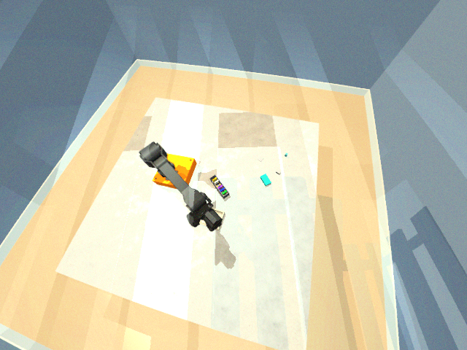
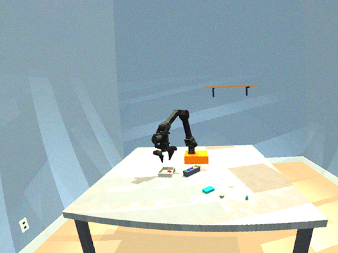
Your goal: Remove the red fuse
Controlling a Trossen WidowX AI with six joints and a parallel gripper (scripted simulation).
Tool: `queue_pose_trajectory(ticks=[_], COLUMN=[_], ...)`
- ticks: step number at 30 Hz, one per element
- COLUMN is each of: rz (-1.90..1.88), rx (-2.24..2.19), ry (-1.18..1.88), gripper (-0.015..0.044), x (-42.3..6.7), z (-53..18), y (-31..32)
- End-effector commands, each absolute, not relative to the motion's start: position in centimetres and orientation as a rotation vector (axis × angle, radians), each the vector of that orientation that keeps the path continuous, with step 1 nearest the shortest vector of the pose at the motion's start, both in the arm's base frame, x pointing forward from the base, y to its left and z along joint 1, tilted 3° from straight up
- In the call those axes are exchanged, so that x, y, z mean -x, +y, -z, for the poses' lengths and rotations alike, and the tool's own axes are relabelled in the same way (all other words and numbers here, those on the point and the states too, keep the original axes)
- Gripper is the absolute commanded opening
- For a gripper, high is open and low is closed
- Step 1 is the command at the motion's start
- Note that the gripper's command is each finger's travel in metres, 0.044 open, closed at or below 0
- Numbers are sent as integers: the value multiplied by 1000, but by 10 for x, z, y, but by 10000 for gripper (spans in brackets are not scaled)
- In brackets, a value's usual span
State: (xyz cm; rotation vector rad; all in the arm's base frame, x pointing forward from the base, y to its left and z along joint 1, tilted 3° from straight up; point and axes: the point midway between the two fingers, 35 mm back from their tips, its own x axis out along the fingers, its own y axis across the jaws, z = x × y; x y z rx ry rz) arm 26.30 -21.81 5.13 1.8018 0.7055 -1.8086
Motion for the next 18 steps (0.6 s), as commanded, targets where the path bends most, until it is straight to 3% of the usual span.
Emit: queue_pose_trajectory(ticks=[1,18], rz=[1812,1813], rx=[-1793,-1801], ry=[714,711], gripper=[330,330], x=[-262,-262], z=[-53,-52], y=[-218,-217])
